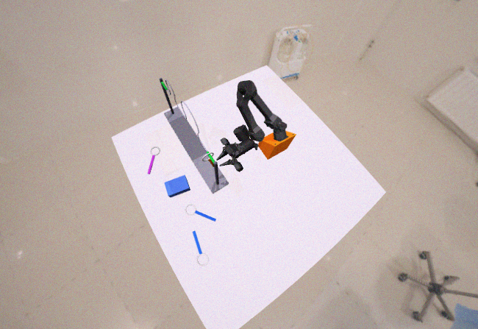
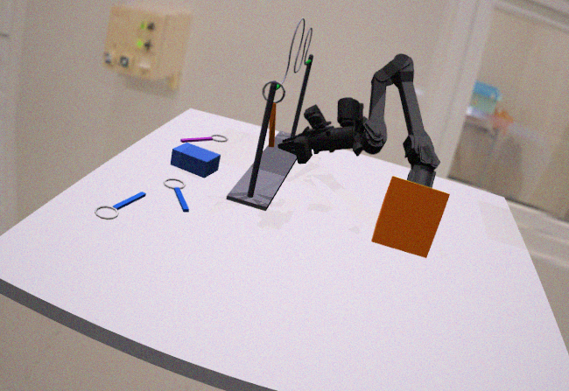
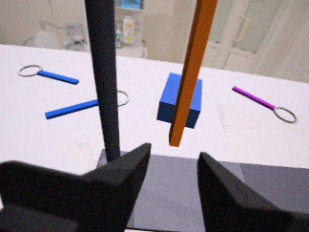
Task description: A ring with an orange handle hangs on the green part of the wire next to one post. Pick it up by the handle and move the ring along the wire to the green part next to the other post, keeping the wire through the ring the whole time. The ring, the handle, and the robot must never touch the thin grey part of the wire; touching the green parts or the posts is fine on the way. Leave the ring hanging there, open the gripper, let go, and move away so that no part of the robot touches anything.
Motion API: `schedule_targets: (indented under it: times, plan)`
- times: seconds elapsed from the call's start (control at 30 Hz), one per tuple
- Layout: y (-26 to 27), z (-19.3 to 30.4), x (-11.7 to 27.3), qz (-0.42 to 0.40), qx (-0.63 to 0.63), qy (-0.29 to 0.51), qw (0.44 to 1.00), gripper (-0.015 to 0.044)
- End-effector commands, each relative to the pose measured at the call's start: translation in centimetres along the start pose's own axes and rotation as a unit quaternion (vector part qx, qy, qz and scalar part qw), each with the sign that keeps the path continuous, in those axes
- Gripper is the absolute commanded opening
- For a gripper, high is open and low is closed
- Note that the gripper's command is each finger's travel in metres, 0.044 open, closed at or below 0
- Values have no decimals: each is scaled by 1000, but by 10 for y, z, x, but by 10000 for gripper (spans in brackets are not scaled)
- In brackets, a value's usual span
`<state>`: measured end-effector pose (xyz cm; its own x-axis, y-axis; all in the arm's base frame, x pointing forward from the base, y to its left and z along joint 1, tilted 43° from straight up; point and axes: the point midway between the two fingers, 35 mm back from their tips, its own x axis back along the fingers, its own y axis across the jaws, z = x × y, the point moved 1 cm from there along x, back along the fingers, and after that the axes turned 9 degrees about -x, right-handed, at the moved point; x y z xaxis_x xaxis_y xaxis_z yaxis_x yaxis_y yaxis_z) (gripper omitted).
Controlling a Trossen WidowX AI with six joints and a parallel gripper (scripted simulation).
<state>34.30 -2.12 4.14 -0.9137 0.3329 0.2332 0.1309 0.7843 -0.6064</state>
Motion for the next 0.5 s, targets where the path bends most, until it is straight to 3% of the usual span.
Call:
schedule_targets:
  times: [0.0, 0.47]
  plan:
    - [-2, -1, 16, 1, -2, -2, 1000, 160]
    - [-2, 0, 25, 1, -2, -2, 1000, 160]
